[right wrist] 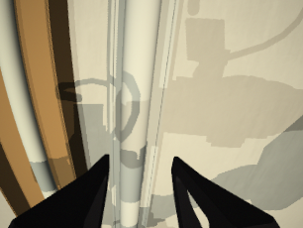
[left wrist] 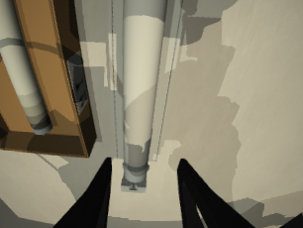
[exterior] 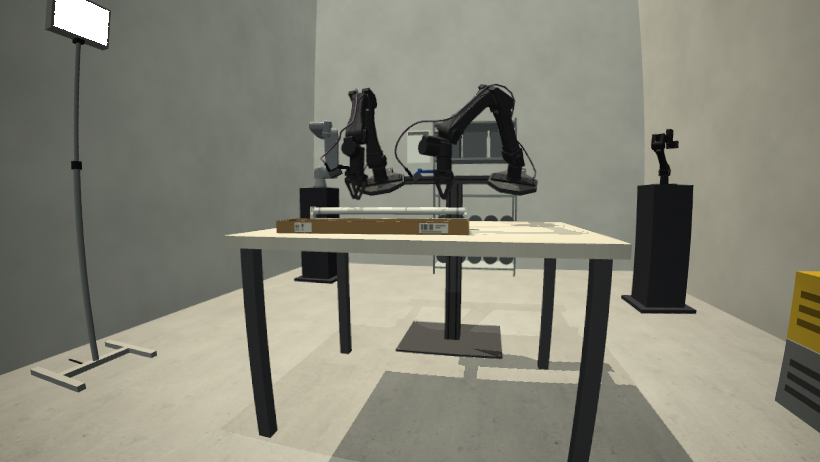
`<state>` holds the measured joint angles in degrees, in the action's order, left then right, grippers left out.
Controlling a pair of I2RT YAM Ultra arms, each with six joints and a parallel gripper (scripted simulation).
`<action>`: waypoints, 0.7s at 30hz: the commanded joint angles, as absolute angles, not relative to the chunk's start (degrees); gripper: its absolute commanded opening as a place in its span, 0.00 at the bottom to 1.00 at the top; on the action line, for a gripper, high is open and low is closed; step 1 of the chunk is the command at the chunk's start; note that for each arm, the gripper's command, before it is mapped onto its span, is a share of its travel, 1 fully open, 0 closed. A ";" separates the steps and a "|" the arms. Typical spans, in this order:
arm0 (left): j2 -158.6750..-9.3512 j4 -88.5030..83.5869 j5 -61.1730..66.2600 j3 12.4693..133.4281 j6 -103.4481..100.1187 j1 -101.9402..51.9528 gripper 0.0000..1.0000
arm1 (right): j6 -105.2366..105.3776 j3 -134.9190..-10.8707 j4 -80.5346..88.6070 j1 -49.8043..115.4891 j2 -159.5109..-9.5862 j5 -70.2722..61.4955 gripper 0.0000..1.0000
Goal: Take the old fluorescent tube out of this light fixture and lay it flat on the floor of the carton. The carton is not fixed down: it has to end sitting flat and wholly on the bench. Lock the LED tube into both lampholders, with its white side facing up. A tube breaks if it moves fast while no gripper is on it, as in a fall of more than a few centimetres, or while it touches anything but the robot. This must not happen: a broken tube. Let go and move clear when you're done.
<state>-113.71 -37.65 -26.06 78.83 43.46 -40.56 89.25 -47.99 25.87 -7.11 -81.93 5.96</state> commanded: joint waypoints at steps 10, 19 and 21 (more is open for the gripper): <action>-112.74 -38.04 -25.75 80.06 43.81 -40.81 0.49 | 89.43 -49.07 26.06 -7.12 -81.81 7.05 0.49; -112.73 -38.05 -25.75 80.06 43.81 -40.81 0.49 | 89.43 -49.07 26.06 -7.12 -81.81 7.05 0.49; -112.73 -38.05 -25.75 80.06 43.81 -40.81 0.49 | 89.43 -49.07 26.06 -7.12 -81.81 7.05 0.49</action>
<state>-113.69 -37.78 -26.04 78.48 43.46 -40.56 89.25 -47.99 25.96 -7.11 -81.91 5.96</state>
